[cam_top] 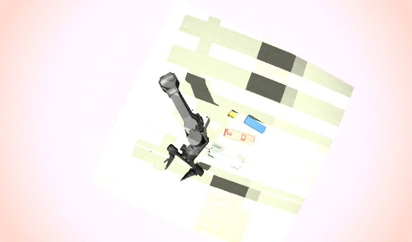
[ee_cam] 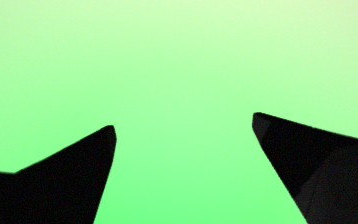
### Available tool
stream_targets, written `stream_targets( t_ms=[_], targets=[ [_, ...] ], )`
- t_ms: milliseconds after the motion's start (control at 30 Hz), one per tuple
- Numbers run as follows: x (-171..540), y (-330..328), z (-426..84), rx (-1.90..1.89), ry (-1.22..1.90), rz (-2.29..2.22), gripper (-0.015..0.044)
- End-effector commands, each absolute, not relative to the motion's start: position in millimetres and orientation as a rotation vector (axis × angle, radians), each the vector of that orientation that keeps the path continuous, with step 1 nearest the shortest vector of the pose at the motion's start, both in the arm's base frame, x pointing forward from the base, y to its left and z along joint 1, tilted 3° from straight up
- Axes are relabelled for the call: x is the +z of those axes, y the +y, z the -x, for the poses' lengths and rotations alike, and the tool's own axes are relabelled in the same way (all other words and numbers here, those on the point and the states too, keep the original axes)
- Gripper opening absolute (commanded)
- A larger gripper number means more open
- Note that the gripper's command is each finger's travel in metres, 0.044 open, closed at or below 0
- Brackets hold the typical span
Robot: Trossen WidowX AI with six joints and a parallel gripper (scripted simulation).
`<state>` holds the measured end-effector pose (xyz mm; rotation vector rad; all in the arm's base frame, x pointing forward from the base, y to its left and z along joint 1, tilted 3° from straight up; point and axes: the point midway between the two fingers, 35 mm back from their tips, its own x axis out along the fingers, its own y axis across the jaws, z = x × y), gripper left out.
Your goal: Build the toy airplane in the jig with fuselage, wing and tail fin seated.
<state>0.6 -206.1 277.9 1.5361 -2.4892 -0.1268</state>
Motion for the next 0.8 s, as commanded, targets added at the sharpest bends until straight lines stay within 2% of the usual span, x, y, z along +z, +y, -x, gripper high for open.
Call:
stream_targets(
  t_ms=[0,67,233,367,500,567,767],
  targets=[
    [278,-206,-1,-0.127,-2.489,-1.536,0.0426],
    [278,-208,-6,-0.185,-2.447,-1.548,0.0440],
    [276,-221,-45,-0.557,-2.123,-1.587,0.0440],
    [263,-234,-103,-0.971,-1.574,-1.540,0.0440],
    [236,-231,-166,-1.218,-0.918,-1.381,0.0440],
    [220,-224,-193,-1.263,-0.613,-1.277,0.0440],
    [179,-195,-243,-1.223,0.032,-1.002,0.0440]
  ],
)
